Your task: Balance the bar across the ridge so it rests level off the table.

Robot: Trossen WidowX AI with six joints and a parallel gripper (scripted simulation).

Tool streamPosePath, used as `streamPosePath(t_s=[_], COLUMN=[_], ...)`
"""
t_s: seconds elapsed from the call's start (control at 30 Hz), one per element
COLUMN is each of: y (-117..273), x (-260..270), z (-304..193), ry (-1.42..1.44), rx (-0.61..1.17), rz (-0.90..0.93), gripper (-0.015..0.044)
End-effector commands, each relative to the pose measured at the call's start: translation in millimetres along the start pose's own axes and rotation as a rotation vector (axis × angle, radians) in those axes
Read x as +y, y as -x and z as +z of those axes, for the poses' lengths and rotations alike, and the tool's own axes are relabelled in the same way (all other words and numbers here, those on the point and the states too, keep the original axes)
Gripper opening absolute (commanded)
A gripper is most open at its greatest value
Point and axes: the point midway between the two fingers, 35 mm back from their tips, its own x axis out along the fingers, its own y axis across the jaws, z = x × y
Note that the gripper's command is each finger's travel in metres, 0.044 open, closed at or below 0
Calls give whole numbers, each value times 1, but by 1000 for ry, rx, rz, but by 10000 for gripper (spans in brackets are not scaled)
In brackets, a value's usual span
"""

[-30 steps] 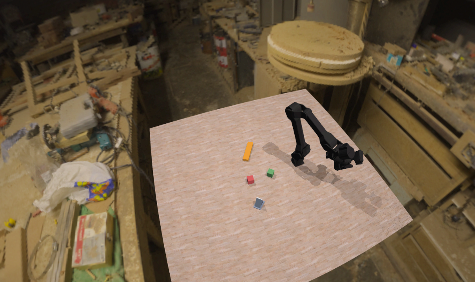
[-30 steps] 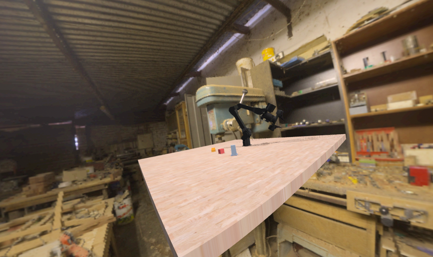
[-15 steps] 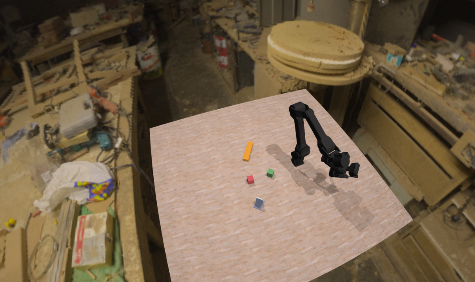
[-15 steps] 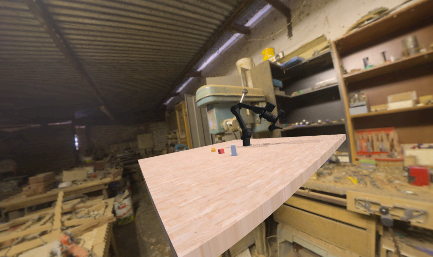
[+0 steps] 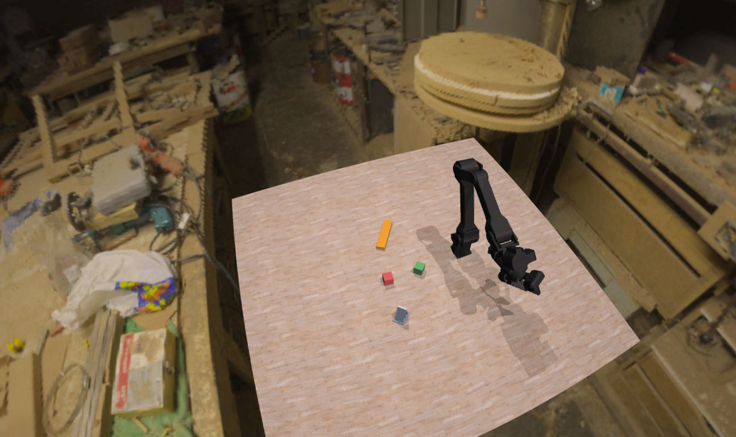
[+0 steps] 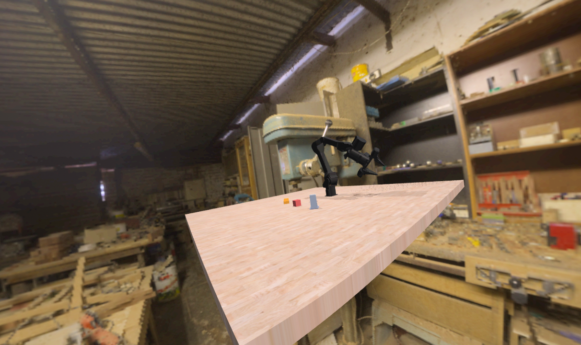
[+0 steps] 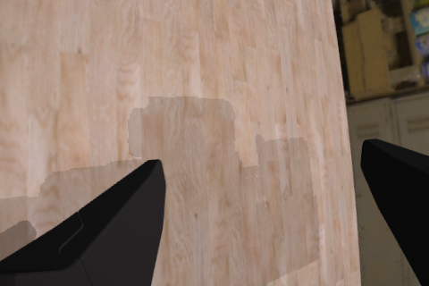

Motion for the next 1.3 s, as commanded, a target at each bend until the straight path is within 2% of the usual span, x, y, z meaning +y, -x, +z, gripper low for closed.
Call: streamPosePath(t_s=[0.0, 0.67, 1.27], y=[5, 56, 117], x=[1, 10, 40], z=[-19, -110, -179], ry=[-67, -344, -604], rx=[56, 320, 541], rz=[5, -24, -38], gripper=[315, 315, 315])
